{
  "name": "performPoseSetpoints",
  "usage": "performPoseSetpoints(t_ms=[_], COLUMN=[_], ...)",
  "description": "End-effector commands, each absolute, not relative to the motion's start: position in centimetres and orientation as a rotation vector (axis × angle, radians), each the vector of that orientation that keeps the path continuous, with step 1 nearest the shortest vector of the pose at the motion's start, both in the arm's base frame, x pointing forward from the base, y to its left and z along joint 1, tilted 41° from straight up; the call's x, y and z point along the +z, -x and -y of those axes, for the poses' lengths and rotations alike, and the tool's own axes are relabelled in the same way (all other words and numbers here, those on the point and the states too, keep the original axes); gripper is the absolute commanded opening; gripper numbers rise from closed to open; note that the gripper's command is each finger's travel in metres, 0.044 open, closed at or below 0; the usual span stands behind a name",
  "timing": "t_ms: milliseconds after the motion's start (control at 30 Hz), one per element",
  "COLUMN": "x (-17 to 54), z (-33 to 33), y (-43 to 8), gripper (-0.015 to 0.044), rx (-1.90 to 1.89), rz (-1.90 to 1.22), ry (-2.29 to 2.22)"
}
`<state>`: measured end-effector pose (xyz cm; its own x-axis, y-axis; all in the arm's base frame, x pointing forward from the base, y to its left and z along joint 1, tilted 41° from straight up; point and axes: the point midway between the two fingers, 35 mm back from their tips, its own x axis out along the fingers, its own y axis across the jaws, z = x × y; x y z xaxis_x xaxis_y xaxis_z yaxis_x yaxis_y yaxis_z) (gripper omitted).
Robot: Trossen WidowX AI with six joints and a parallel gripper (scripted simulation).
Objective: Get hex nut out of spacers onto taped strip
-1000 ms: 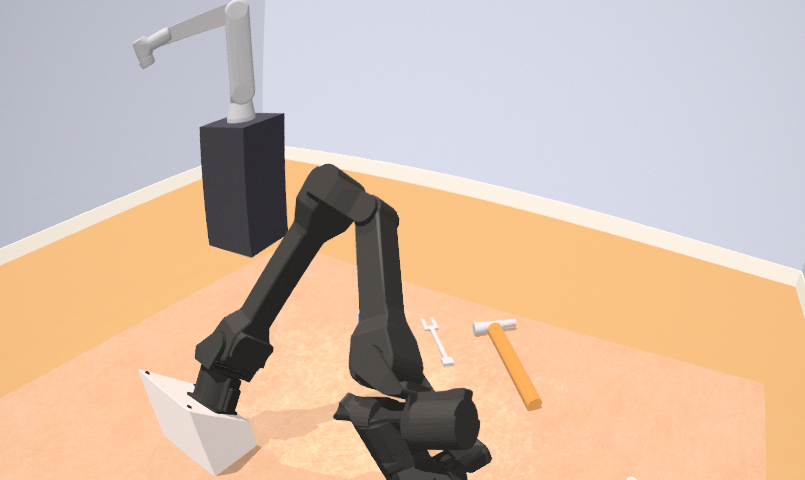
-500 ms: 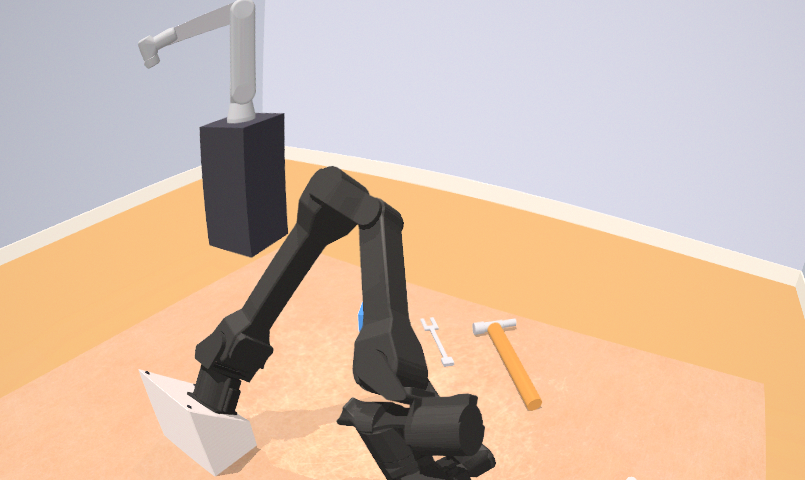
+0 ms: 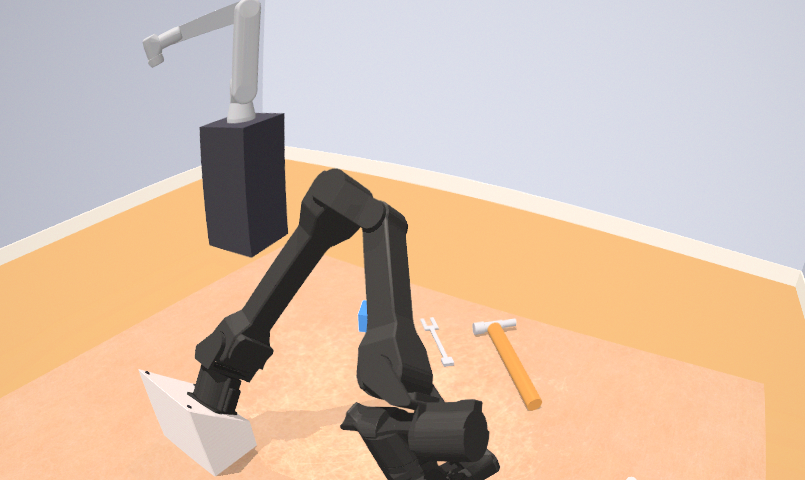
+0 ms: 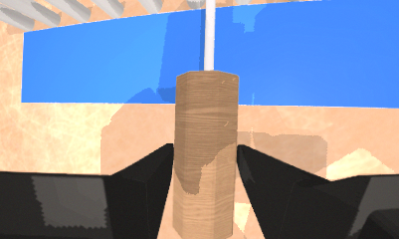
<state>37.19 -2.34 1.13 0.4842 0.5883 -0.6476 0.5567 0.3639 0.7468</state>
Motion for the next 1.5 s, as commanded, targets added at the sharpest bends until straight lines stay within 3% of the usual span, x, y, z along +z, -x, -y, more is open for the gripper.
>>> performPoseSetpoints(t_ms=[0, 1467], x=[1.1, 0.2], z=[2.5, 4.0], y=[-37.5, -39.5], gripper=[0.0, 0.0], rx=[0.033, 0.033], rz=[-1.15, -1.148], ry=[-1.278, -1.276])
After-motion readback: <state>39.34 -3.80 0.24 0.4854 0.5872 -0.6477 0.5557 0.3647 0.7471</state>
